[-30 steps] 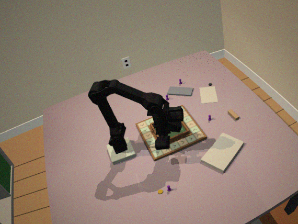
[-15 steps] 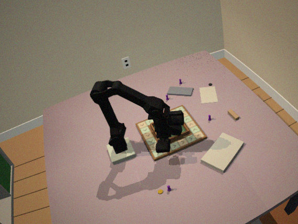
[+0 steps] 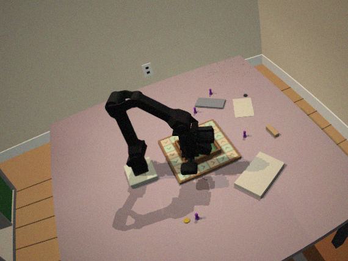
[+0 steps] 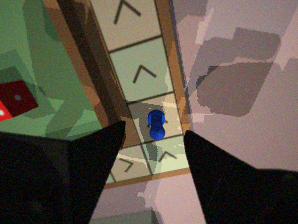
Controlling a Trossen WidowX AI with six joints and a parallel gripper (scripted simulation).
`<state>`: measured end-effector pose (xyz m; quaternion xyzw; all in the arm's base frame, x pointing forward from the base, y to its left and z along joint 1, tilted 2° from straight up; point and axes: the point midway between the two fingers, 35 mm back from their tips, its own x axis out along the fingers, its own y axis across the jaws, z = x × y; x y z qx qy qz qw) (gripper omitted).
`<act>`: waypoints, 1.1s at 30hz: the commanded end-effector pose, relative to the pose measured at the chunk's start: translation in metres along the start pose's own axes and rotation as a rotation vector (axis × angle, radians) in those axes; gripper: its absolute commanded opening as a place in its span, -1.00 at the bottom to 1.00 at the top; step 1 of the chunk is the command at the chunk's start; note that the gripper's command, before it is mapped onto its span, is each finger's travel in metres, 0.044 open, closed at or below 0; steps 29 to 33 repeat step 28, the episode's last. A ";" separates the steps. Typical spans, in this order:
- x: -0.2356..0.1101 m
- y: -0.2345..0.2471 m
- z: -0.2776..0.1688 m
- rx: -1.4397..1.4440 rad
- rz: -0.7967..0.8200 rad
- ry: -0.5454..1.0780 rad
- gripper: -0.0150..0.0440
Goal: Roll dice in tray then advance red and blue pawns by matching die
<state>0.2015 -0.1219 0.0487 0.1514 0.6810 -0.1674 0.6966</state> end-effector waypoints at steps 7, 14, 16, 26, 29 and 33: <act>-0.045 0.002 0.002 -0.008 -0.005 -0.011 1.00; -0.094 0.062 -0.039 -0.244 0.000 -0.008 1.00; -0.108 0.076 -0.057 -0.319 0.001 -0.007 1.00; -0.116 0.083 -0.069 -0.371 0.008 -0.010 1.00; -0.116 0.083 -0.069 -0.371 0.008 -0.010 1.00; -0.116 0.083 -0.069 -0.371 0.008 -0.010 1.00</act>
